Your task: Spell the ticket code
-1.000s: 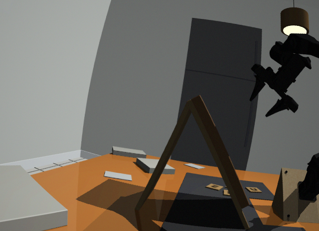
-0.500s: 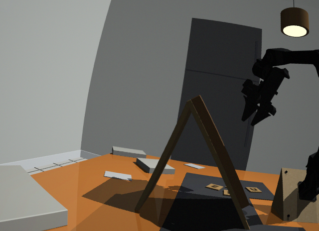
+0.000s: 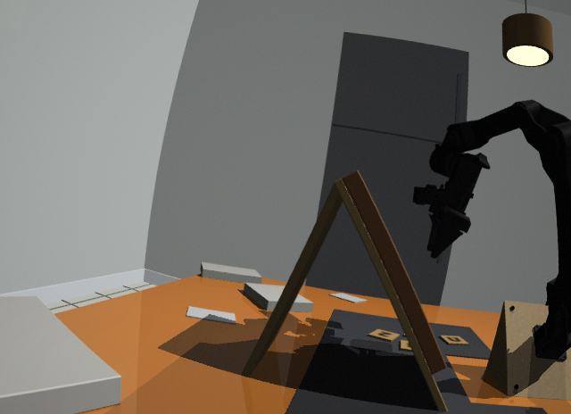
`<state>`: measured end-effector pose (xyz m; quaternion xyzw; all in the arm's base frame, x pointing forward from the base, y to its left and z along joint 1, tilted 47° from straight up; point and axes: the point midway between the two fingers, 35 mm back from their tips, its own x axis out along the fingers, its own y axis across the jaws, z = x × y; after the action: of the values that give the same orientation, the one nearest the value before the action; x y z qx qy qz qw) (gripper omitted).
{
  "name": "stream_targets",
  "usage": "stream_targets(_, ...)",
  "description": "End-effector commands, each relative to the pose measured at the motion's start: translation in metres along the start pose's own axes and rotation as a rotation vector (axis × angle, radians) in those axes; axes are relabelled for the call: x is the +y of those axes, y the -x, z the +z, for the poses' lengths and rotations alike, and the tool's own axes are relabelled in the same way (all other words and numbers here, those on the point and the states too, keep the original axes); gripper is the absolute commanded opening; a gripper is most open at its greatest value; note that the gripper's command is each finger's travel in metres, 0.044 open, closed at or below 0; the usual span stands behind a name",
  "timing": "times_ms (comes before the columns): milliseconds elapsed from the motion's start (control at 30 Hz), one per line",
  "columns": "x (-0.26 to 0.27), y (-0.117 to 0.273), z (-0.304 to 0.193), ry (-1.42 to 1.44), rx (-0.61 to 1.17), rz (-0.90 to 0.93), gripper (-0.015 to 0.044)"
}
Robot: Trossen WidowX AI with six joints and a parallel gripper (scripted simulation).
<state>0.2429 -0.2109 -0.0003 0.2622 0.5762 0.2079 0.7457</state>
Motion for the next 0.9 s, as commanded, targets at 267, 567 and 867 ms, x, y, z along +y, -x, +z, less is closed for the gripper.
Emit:
stream_targets(267,-0.058,-0.100,-0.038,0.910,0.142,0.160,0.0340)
stream_targets(567,-0.069,-0.140,-0.058,1.225,0.156,0.260,0.0340)
stream_targets(867,-0.068,-0.140,-0.055,1.226,0.155,0.260,0.0340)
